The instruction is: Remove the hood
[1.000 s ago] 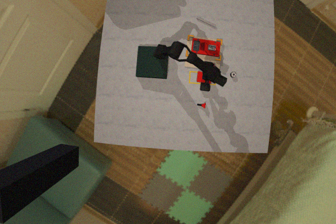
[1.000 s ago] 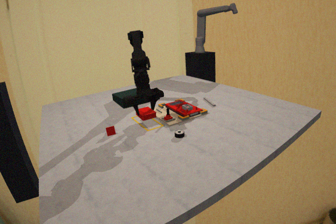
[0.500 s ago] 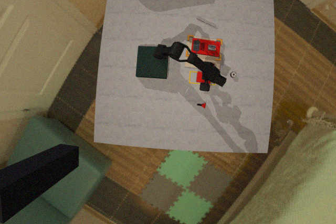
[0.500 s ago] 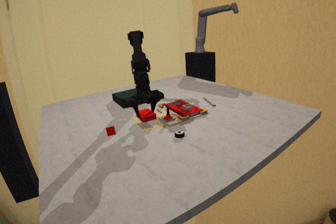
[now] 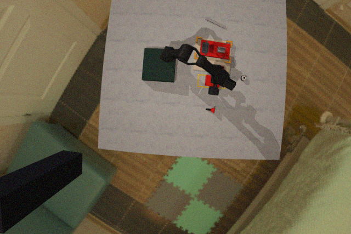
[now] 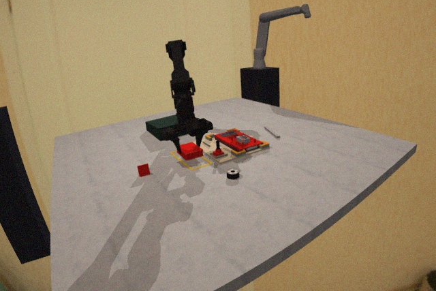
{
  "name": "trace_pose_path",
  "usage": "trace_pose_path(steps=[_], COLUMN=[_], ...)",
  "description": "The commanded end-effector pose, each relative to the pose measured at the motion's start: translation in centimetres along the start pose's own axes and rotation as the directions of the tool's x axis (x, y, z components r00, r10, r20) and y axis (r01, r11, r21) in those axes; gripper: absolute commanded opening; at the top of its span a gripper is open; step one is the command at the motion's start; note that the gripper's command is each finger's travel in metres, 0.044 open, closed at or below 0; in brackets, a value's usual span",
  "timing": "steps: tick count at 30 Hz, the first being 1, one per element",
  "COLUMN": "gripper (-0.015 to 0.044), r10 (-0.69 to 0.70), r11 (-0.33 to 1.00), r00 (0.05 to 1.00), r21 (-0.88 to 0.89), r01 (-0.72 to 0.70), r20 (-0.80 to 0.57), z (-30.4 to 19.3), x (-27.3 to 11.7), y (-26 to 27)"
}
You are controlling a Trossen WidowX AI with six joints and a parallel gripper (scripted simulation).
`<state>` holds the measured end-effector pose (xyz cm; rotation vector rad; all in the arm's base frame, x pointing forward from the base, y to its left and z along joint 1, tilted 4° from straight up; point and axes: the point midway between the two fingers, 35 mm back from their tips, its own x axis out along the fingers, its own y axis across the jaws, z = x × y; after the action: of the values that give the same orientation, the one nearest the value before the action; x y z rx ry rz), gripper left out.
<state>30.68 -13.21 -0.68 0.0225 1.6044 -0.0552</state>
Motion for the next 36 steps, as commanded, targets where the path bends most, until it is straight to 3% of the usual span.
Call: trace_pose_path(steps=[1,30,36], gripper=[0.0000,0.0000,0.0157], r10=[-0.003,-0.003,0.000], r11=[1.000,1.000,1.000], r00=[1.000,1.000,1.000], r21=[-0.003,-0.003,0.000], r01=[0.003,0.003,0.000], r20=[-0.003,-0.003,0.000], z=[0.0,-0.1,0.0], x=[0.3,1.7,1.5], y=[0.0,-0.1,0.0])
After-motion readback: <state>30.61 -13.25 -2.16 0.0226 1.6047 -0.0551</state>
